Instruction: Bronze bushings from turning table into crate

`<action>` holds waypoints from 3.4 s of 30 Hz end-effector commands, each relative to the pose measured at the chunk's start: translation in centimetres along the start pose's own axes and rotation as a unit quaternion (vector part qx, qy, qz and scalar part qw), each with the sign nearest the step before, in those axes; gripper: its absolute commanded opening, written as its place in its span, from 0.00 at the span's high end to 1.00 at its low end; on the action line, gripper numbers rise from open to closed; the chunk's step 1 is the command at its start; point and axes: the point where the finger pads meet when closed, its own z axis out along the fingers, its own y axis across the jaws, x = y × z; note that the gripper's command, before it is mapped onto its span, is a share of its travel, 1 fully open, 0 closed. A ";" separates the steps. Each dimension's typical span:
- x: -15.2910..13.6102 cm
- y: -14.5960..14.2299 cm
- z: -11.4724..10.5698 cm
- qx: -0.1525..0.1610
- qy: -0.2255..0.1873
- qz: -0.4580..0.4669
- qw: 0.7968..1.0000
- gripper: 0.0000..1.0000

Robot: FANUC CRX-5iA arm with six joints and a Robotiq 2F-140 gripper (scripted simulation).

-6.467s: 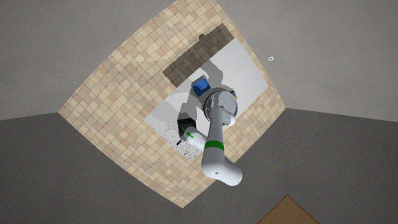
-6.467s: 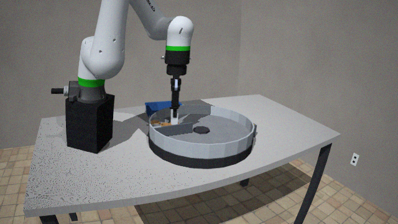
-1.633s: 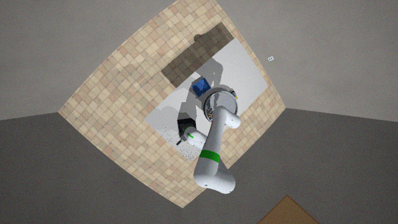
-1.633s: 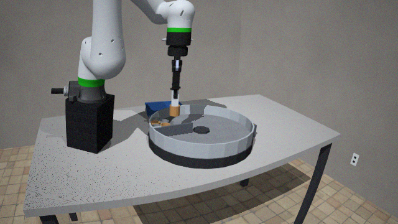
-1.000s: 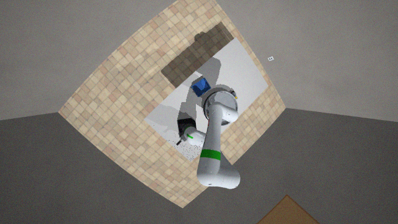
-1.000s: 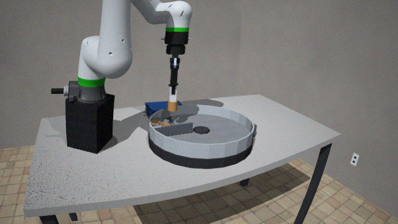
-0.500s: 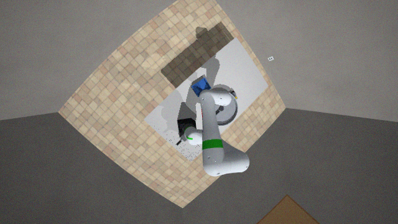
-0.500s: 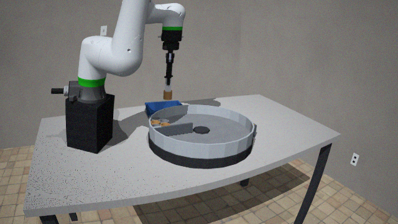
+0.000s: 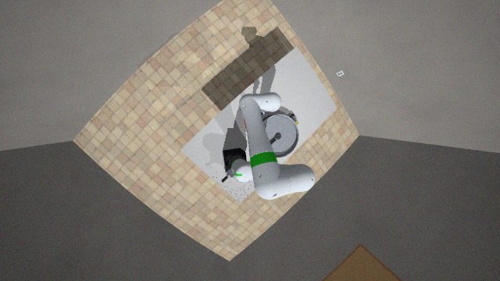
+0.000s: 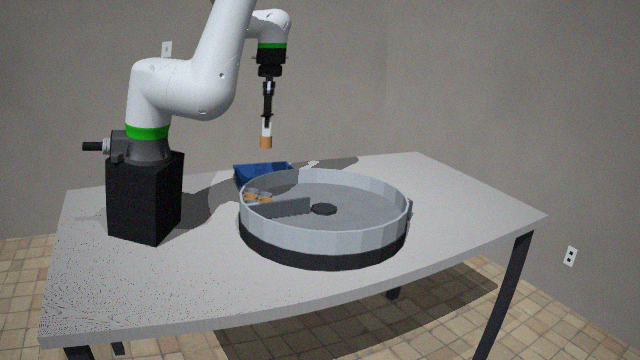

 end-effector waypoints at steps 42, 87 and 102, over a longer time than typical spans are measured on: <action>0.0 -1.0 0.4 -0.002 -0.001 0.000 1.000 1.00; 0.0 -1.0 7.2 -0.002 -0.001 0.000 1.000 1.00; 0.0 -1.0 7.2 -0.002 -0.001 0.000 1.000 1.00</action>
